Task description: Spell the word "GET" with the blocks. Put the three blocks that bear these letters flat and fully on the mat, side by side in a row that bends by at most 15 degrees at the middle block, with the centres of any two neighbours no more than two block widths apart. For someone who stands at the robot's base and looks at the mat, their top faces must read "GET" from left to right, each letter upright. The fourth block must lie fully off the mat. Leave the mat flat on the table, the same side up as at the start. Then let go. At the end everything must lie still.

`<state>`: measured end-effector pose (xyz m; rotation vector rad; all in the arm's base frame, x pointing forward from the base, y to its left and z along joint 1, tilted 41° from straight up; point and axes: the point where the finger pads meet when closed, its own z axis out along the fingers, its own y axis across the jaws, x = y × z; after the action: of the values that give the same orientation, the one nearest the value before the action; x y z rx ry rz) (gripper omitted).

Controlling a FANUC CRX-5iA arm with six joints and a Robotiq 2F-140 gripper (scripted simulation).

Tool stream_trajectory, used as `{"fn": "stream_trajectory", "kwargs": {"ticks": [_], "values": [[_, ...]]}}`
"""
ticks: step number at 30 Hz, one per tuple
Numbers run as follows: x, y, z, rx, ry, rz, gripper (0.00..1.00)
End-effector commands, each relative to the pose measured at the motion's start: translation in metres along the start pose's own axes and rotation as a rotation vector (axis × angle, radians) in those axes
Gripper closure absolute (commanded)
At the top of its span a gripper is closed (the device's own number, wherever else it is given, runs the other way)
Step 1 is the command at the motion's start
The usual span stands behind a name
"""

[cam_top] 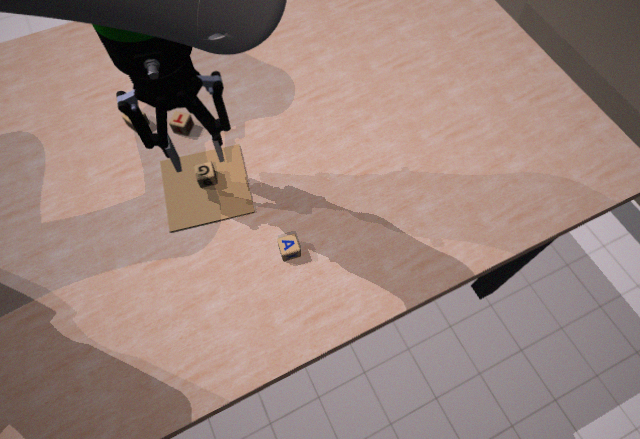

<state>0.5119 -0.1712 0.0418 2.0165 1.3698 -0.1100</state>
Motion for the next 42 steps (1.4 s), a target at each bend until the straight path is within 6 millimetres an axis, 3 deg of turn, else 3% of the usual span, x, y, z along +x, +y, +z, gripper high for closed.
{"fn": "stream_trajectory", "kwargs": {"ticks": [1, 14, 42], "values": [[0.000, 0.000, 0.004, 0.000, 0.000, 0.000, 0.60], [0.001, 0.000, 0.019, 0.000, 0.000, 0.000, 0.60], [0.001, 0.000, 0.023, 0.000, 0.000, 0.000, 0.60]]}}
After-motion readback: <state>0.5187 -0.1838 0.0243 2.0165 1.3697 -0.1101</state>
